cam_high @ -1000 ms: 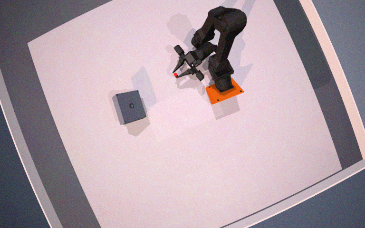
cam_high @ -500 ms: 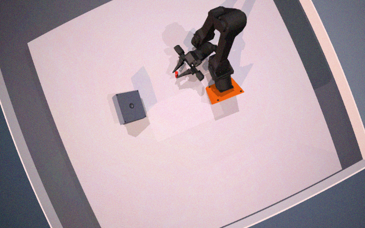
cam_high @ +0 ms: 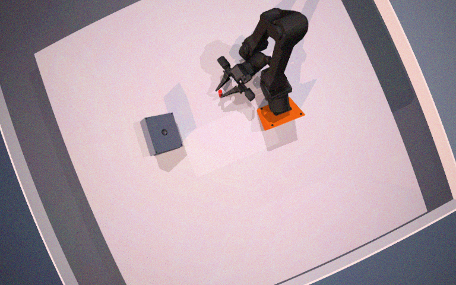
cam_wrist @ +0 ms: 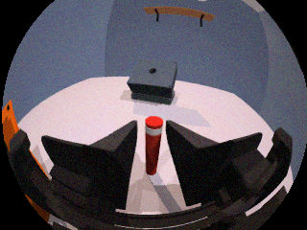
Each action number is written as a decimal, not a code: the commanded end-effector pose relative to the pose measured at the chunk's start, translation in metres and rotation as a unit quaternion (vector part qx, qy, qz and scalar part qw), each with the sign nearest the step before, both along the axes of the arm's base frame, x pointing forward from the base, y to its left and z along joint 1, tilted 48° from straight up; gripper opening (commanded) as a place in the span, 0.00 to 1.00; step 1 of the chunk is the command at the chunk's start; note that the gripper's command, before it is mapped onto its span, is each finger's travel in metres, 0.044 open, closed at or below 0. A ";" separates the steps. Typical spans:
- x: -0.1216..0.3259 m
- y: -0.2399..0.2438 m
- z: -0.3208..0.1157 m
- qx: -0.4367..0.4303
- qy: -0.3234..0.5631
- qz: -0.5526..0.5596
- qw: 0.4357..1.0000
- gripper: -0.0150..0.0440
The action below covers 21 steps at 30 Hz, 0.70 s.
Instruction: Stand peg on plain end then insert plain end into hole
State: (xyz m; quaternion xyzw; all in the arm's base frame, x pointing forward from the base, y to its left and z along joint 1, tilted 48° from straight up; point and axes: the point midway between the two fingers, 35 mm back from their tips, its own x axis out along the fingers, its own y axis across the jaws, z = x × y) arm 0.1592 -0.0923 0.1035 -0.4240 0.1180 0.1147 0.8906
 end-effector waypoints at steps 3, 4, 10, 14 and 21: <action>0.000 0.000 0.000 0.001 0.000 0.000 1.000 0.56; 0.000 0.000 0.000 0.001 0.000 0.000 1.000 0.61; 0.000 0.000 0.000 0.001 0.000 0.000 1.000 0.88; 0.000 0.000 0.000 0.001 0.000 0.000 1.000 1.00; 0.001 0.003 -0.001 0.001 0.010 0.007 1.000 1.00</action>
